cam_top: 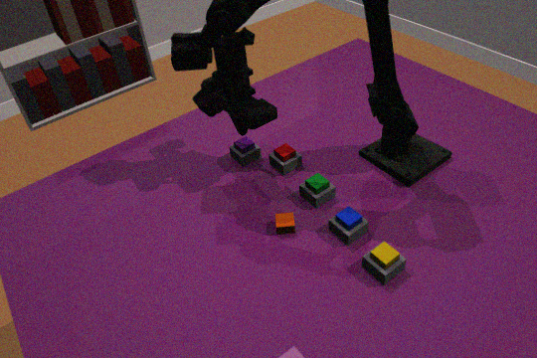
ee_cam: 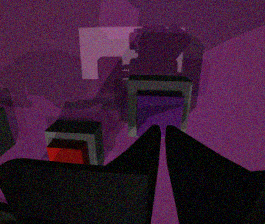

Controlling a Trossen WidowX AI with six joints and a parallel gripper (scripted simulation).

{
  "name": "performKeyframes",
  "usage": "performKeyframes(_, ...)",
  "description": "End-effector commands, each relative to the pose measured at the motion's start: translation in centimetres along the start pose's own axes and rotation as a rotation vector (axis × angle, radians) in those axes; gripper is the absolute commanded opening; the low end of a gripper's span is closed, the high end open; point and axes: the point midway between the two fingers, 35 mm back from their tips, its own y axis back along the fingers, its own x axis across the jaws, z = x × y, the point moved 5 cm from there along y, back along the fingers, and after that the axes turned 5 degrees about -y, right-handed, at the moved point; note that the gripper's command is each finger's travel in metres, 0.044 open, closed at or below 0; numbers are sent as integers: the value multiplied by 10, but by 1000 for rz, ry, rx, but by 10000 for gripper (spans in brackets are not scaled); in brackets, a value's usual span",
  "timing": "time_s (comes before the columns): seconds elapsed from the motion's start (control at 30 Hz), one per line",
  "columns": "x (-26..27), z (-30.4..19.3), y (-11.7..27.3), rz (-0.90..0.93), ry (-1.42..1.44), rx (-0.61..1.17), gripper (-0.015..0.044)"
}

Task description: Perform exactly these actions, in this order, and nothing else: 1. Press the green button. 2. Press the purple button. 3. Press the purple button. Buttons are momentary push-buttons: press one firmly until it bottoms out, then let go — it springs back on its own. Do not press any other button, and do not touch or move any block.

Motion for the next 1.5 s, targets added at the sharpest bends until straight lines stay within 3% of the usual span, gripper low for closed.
performKeyframes(0.0,0,0,2,-2,1,-2,20)
performKeyframes(0.67,0,0,-29,-2,1,-2,20)
performKeyframes(1.37,0,0,-29,-2,1,-2,20)
performKeyframes(1.47,0,0,-6,-2,-1,-3,20)
